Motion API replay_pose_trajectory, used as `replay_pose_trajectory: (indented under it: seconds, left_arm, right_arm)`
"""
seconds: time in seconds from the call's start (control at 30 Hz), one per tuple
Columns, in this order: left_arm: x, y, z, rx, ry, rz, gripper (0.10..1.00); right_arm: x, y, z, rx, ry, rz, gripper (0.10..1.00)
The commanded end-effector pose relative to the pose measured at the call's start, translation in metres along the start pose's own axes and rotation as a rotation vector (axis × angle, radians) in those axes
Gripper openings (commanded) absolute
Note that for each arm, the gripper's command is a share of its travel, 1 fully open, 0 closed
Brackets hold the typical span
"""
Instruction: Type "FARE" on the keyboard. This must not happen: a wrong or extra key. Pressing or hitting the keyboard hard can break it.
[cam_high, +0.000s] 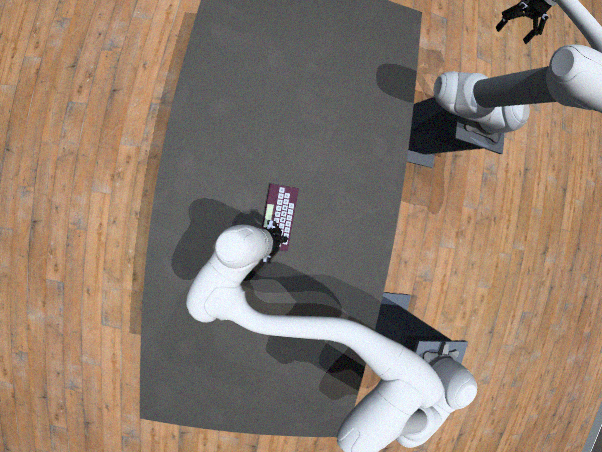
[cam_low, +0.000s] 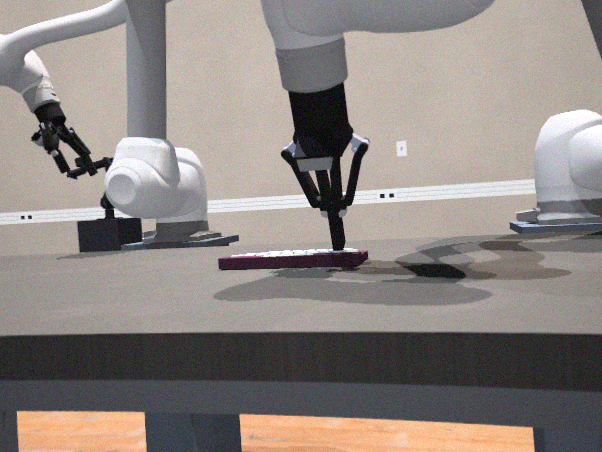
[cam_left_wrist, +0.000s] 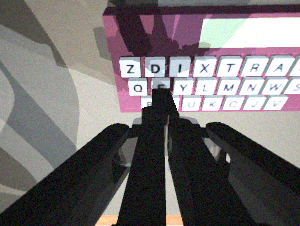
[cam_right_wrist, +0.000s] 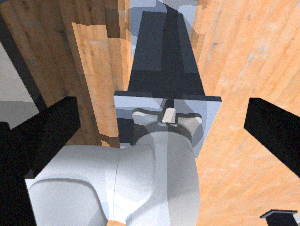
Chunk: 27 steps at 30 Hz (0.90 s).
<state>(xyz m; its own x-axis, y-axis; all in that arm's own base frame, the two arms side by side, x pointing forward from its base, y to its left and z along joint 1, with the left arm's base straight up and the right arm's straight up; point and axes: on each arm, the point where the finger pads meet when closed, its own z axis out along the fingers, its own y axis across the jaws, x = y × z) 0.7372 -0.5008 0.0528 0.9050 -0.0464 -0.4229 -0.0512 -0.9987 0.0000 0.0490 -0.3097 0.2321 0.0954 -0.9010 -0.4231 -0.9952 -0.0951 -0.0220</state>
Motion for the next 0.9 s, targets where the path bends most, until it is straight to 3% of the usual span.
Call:
replay_pose_trajectory:
  seconds: [0.0,0.87]
  left_arm:
    - [-0.0001,0.0002,-0.0015,-0.001,0.002,0.001,0.099]
    - [-0.0014,0.0002,-0.0042,-0.001,0.002,0.001,0.099]
  right_arm:
    - [0.0002,-0.0001,-0.0006,0.001,0.001,0.000,1.000]
    - [0.0002,-0.0001,-0.0006,0.001,0.001,0.000,1.000]
